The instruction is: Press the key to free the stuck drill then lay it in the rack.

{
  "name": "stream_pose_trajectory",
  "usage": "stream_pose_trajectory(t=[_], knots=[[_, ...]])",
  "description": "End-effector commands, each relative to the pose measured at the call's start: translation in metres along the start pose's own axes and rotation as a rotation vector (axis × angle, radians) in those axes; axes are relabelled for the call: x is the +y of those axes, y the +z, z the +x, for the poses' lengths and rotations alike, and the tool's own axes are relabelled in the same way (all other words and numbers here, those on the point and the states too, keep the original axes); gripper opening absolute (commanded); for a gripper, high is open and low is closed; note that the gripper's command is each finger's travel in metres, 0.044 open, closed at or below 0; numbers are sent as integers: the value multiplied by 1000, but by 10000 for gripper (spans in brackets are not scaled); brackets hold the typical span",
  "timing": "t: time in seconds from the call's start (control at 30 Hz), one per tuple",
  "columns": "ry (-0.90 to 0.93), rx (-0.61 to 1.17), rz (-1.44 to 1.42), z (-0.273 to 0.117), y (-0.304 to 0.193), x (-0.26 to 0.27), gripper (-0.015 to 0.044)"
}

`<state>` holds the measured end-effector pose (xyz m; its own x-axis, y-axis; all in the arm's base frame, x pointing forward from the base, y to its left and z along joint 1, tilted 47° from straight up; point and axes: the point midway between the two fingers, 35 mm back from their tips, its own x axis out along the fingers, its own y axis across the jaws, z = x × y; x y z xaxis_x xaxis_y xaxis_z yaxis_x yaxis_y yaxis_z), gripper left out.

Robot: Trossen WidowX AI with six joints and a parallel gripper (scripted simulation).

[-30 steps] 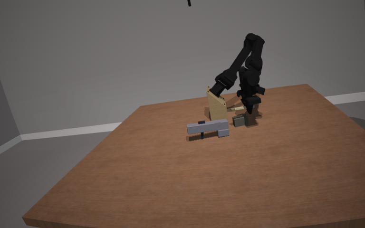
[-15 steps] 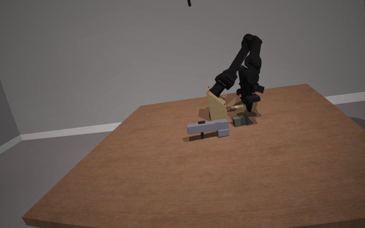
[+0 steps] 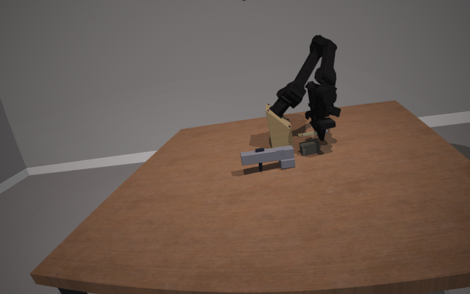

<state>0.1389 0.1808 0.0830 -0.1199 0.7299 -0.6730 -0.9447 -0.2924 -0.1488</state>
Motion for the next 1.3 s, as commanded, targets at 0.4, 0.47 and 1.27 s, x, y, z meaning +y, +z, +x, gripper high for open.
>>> stream_pose_trajectory(t=[0.4,0.47,1.27], knots=[[2,3,9,17,-1,1,0],[2,3,9,20,0,0,0],[2,2,9,39,-3,3,0]])
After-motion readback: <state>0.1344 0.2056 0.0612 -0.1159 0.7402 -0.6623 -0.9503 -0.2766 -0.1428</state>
